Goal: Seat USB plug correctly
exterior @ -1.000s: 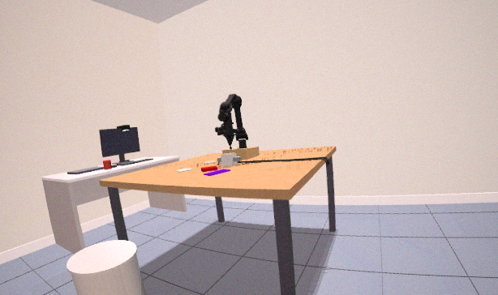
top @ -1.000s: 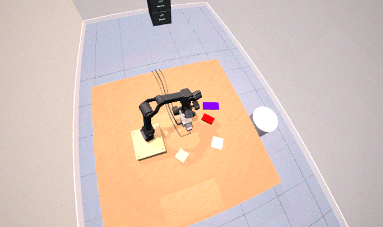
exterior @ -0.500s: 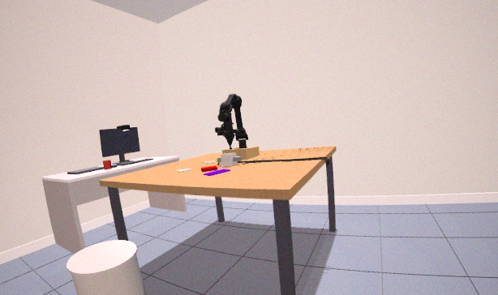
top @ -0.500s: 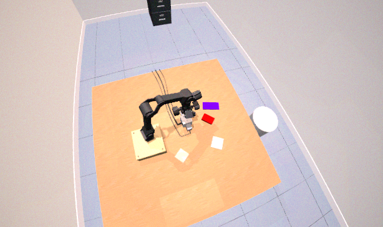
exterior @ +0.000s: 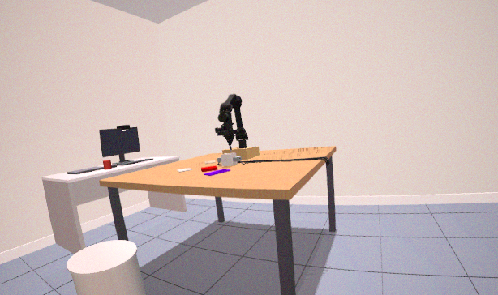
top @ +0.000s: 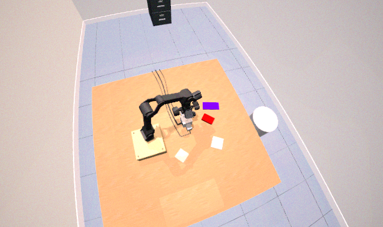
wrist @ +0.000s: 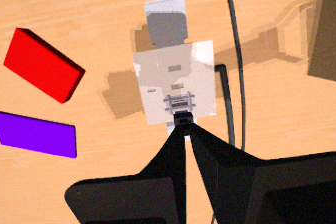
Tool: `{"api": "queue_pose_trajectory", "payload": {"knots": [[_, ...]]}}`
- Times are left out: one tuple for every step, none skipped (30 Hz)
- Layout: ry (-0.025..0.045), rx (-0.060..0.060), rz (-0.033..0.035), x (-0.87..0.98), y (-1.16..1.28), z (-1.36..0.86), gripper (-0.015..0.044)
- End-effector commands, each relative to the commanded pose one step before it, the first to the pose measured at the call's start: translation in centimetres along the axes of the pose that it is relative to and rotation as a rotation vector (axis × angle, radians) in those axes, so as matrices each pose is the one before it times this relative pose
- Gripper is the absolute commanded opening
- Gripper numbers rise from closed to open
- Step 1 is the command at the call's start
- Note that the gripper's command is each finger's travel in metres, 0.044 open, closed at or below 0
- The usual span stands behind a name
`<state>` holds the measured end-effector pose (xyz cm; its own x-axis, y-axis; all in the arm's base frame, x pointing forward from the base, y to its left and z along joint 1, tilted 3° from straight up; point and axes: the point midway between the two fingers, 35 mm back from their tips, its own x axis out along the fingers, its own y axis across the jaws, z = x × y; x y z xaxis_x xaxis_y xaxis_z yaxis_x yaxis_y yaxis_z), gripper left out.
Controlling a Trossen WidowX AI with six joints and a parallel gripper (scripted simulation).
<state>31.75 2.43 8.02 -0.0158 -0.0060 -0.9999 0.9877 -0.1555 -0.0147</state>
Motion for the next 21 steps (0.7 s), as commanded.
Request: {"api": "queue_pose_trajectory", "payload": {"knots": [[-0.00541,-0.0062,0.00153,0.082,0.036,0.071,0.0000],[-0.00030,-0.0006,0.00001,0.012,-0.001,0.004,0.0000],[-0.00030,-0.0006,0.00001,0.012,-0.001,0.004,0.0000],[-0.00030,-0.0006,0.00001,0.012,-0.001,0.004,0.0000],[-0.00030,-0.0006,0.00001,0.012,-0.001,0.004,0.0000],[-0.00030,-0.0006,0.00001,0.012,-0.001,0.004,0.0000],[-0.00030,-0.0006,0.00001,0.012,-0.001,0.004,0.0000],[-0.00030,-0.0006,0.00001,0.012,-0.001,0.004,0.0000],[-0.00030,-0.0006,0.00001,0.012,-0.001,0.004,0.0000],[-0.00030,-0.0006,0.00002,0.012,-0.001,0.004,0.0000],[-0.00030,-0.0006,0.00002,0.012,-0.001,0.004,0.0000],[-0.00030,-0.0006,0.00002,0.012,-0.001,0.004,0.0000],[-0.00030,-0.0006,0.00002,0.012,-0.001,0.004,0.0000],[-0.00030,-0.0006,0.00002,0.012,-0.001,0.004,0.0000],[-0.00030,-0.0006,0.00002,0.012,-0.001,0.004,0.0000],[-0.00030,-0.0006,0.00002,0.012,-0.001,0.004,0.0000],[-0.00030,-0.0006,0.00002,0.012,-0.001,0.004,0.0000],[-0.00030,-0.0006,0.00002,0.012,-0.001,0.004,0.0000],[-0.00030,-0.0006,0.00002,0.012,-0.001,0.004,0.0000],[-0.00030,-0.0006,0.00002,0.012,-0.001,0.004,0.0000],[-0.00030,-0.0006,0.00002,0.012,-0.001,0.004,0.0000]]}}
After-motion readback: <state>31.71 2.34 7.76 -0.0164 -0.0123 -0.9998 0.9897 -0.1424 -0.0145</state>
